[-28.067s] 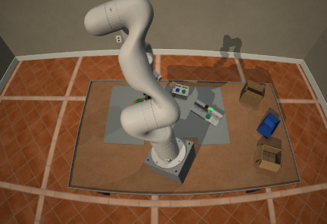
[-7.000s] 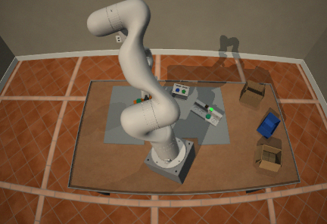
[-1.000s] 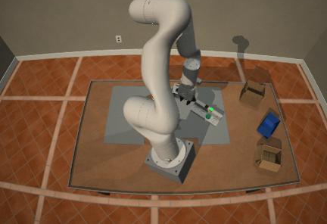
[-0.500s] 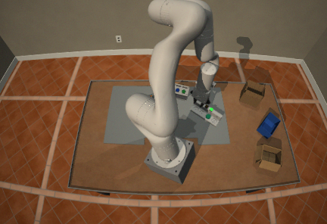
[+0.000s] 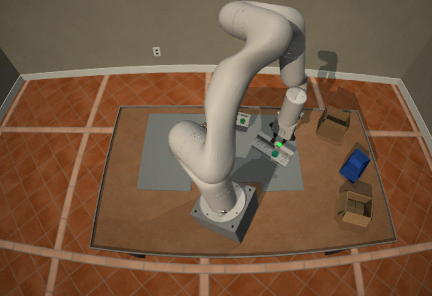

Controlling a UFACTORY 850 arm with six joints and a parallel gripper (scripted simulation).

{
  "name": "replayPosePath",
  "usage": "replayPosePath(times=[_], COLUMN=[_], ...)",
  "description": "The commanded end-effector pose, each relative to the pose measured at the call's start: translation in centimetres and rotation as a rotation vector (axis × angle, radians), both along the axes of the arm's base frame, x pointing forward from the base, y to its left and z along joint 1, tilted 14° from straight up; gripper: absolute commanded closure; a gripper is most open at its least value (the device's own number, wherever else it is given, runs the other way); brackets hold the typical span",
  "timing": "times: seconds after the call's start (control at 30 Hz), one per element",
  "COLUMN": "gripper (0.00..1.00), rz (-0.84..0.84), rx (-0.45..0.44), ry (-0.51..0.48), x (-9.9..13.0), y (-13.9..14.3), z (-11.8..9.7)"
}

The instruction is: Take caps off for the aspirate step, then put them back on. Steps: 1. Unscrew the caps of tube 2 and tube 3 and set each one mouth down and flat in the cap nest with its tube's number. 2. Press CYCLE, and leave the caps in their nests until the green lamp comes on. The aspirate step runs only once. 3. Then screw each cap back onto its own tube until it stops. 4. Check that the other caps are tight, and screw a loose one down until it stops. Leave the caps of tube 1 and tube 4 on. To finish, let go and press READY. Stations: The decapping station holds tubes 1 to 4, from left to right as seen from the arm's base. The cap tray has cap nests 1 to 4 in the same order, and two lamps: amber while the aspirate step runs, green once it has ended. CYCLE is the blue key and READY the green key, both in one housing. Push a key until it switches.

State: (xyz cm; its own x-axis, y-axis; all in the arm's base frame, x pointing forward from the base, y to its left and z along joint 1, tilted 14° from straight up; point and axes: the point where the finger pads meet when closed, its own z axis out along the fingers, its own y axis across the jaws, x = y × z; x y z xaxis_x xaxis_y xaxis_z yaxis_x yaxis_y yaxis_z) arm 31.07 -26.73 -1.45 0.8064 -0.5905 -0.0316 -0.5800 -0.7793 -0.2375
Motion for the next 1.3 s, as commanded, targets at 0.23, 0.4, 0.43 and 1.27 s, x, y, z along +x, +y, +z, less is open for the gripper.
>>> replayPosePath(times=[0.23,0.4,0.43,1.27], gripper=[0.54,0.54,0.54,0.54], rz=[0.004,0.004,0.004,0.004], rx=[0.011,0.011,0.011,0.011], ry=[0.013,0.013,0.013,0.013], x=[0.1,0.3,0.4,1.4], y=[-1.0,-0.4,-0.3,1.8], z=[-0.7,-3.2,-3.7,-12.8])
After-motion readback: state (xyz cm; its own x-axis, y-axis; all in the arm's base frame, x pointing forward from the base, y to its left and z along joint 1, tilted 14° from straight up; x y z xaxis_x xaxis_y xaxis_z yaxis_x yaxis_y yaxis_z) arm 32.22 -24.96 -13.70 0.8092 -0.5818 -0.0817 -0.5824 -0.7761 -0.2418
